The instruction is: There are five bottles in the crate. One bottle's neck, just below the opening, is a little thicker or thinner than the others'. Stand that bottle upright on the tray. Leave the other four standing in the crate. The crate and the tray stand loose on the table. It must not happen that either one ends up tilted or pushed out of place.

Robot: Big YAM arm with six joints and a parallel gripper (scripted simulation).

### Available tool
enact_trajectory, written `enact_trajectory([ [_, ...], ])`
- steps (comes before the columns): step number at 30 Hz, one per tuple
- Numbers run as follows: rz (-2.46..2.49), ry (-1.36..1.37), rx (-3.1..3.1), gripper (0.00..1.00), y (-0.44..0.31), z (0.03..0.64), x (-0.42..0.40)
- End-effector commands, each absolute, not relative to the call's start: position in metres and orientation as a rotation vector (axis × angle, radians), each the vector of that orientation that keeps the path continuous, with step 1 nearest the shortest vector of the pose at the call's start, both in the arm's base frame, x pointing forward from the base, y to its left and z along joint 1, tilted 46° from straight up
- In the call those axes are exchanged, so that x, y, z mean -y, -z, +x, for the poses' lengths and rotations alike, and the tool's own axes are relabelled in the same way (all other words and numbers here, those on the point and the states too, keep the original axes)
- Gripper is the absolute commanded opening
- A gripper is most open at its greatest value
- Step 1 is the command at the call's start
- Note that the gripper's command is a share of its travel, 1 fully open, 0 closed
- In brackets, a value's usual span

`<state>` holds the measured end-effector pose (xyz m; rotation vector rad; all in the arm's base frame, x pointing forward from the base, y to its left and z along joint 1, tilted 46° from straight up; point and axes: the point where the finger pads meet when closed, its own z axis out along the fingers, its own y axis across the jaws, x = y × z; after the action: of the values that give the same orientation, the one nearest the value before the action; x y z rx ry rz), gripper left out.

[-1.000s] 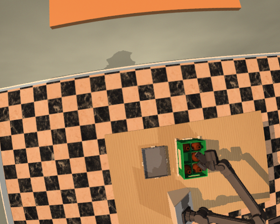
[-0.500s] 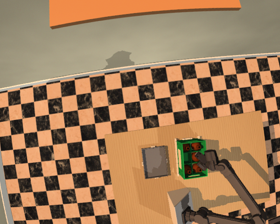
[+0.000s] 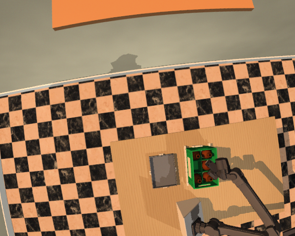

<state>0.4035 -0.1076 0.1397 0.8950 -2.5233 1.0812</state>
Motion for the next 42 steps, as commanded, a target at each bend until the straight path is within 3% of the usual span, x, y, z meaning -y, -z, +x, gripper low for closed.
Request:
enact_trajectory([
  [1,0.874,-1.074,2.515,0.61,-0.1328,0.4043,0.1160],
  [42,0.868,-1.076,2.519,0.61,-0.1327,0.4043,0.1156],
])
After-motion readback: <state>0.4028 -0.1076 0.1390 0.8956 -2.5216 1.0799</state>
